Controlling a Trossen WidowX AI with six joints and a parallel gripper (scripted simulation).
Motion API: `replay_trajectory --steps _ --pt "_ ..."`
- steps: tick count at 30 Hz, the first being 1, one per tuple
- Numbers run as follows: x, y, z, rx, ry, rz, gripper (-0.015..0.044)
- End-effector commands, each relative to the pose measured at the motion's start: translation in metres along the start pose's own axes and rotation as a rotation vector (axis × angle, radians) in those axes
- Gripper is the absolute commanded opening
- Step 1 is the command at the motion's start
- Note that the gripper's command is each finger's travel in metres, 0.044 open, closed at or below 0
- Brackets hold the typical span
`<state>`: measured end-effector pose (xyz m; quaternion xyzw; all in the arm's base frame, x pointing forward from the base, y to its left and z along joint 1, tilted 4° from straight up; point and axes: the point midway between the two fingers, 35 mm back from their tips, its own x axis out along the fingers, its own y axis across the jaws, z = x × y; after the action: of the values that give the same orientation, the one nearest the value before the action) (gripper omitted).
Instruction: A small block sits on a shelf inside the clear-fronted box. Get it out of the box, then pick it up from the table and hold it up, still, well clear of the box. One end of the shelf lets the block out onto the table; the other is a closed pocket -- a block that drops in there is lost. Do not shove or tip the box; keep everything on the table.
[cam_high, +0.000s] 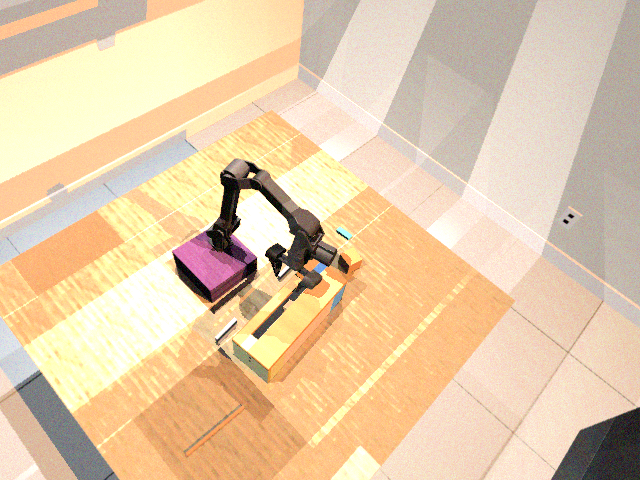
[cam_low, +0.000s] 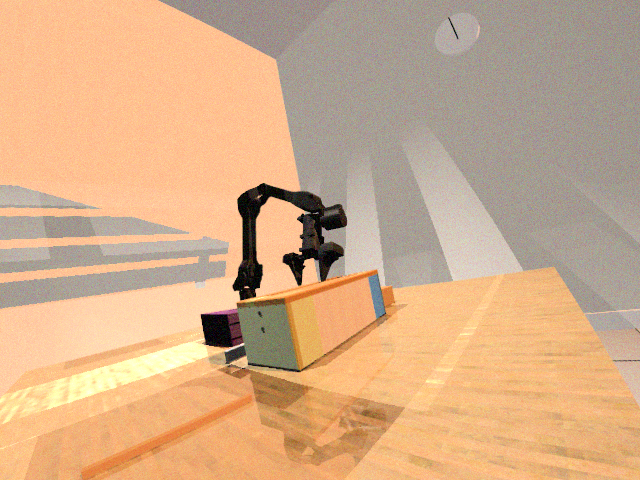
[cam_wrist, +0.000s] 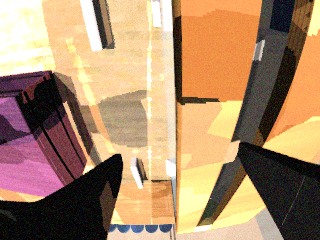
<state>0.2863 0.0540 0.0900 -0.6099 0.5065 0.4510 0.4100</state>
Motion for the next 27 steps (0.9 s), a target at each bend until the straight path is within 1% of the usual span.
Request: replay_trajectory --steps 1,23,27 --pt "0.009 0.001 0.003 -0.001 0.002 0.006 0.0400" --pt "0.043 0.005 0.014 -0.002 0.001 0.006 0.0400" --pt "0.037 0.003 0.012 -0.005 0.000 0.001 0.0400"
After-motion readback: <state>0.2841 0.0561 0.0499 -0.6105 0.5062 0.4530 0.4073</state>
